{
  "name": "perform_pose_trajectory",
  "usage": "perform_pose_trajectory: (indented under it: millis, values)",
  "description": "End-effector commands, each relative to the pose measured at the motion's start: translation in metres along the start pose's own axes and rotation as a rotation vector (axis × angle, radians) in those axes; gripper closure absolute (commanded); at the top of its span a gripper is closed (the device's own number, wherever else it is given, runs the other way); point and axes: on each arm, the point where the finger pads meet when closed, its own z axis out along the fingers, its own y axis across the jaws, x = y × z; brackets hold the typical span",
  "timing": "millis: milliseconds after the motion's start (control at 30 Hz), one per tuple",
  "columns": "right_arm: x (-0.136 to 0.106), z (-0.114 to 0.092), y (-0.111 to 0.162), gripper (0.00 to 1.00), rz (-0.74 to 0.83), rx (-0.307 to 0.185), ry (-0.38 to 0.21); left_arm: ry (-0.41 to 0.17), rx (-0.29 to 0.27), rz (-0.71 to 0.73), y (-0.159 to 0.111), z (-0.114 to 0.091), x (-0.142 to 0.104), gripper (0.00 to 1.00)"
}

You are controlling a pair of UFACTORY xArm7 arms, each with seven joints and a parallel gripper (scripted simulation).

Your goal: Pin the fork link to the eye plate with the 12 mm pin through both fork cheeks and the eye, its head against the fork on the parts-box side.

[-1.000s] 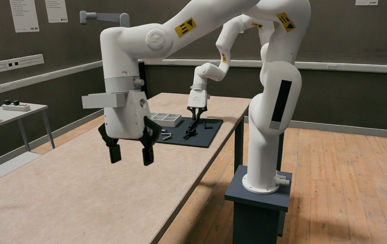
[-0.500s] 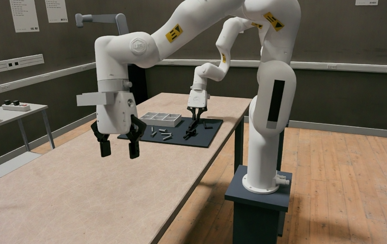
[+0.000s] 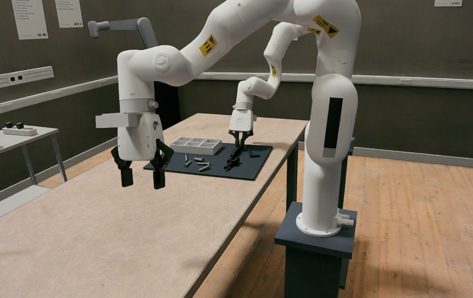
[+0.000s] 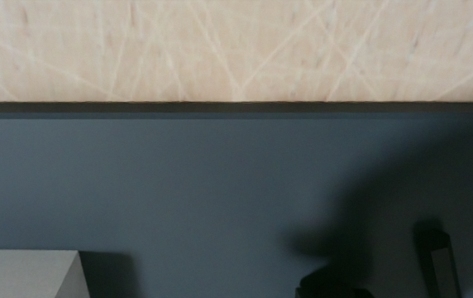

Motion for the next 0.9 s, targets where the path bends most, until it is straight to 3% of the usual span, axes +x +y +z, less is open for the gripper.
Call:
perform_pose_trajectory:
  millis: [0,867]
  values:
    - [-0.001,-0.001,-0.001,1.00,-0.002,0.003,-0.001,0.008,-0.008,0.000,0.015,-0.001,-0.013,0.00]
    - [-0.001,-0.001,-0.001,1.00,-0.002,0.003,-0.001,0.020,-0.040,0.011,0.068,0.000,-0.089,0.00]
